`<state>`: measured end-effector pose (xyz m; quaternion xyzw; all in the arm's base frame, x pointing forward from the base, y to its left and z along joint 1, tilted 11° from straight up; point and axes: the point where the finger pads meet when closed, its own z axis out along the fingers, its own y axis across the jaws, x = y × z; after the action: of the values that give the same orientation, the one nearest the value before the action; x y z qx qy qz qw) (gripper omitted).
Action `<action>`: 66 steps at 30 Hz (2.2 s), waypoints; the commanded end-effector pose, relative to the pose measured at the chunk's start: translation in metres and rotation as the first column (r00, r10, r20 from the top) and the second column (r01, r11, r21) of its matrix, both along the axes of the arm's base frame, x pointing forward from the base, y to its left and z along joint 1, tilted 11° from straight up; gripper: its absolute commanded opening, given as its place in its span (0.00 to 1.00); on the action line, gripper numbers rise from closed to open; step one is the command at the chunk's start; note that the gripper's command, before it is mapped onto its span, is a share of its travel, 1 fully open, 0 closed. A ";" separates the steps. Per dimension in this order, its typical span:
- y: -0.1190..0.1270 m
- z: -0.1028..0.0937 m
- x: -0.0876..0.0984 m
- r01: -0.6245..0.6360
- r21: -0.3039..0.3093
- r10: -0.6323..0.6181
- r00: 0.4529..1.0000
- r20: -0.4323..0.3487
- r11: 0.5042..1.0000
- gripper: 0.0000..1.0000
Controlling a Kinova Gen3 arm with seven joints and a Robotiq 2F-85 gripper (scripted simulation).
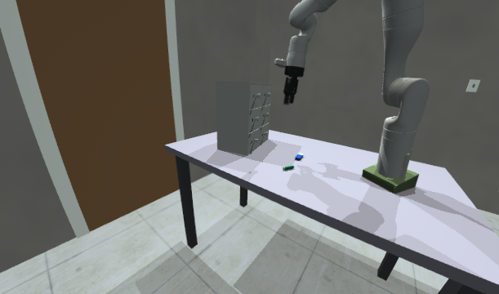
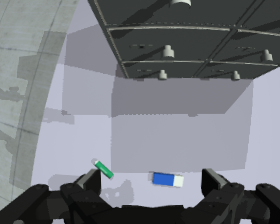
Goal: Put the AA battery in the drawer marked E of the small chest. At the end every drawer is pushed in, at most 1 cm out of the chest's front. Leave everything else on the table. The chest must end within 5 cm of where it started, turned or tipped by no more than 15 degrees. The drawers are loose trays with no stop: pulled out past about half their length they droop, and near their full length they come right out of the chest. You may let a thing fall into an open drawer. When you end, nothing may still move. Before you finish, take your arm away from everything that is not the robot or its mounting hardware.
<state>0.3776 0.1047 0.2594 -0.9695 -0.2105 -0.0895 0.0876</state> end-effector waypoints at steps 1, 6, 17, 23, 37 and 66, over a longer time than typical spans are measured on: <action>0.000 0.001 0.002 0.000 -0.003 0.000 1.000 0.000 1.000 1.00; -0.002 0.003 0.000 -0.002 -0.011 0.002 1.000 -0.017 1.000 1.00; -0.004 0.006 -0.003 -0.007 -0.024 0.005 0.999 -0.045 1.000 1.00; -0.004 0.008 -0.005 -0.008 -0.028 0.007 0.999 -0.054 1.000 1.00; -0.005 0.009 -0.006 -0.010 -0.035 0.008 0.998 -0.067 0.999 1.00; -0.006 0.010 -0.006 -0.011 -0.036 0.008 0.998 -0.070 0.999 1.00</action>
<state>0.3710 0.0992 0.2685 -0.9725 -0.2136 -0.0506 0.0774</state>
